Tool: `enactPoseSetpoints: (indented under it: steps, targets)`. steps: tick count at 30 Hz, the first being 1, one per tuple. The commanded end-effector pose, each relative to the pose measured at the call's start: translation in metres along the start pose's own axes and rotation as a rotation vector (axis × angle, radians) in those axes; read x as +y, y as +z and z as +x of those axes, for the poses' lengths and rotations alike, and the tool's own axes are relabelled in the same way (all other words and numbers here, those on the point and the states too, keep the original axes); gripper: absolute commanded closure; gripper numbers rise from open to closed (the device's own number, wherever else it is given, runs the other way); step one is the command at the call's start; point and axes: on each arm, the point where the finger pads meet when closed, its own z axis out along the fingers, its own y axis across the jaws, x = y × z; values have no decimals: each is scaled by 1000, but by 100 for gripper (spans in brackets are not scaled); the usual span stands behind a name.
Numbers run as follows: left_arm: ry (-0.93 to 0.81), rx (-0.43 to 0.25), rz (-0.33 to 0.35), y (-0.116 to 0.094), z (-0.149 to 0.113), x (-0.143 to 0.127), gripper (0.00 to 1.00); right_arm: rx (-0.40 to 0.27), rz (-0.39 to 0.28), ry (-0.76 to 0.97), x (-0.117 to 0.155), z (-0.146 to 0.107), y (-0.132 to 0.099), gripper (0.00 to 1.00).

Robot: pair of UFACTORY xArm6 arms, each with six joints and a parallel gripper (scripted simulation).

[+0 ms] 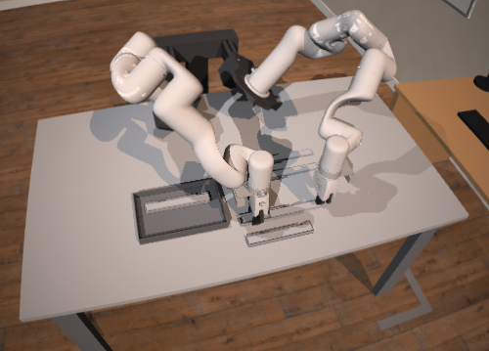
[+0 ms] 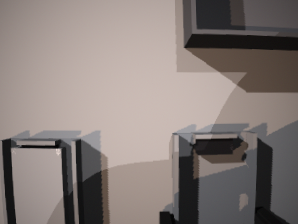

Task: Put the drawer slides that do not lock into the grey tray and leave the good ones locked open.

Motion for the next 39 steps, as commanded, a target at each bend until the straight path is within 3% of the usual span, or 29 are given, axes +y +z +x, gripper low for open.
enactPoseSetpoints:
  steps: [1, 20, 39]
  targets:
    - [-1, 0, -3, -1, 10, 1, 100, -2, 3, 1, -2, 0, -2, 100]
    - [-1, 0, -3, -1, 36, 1, 100, -2, 3, 1, -2, 0, -2, 100]
    - [-1, 0, -3, -1, 27, 1, 100, -2, 3, 1, -2, 0, -2, 100]
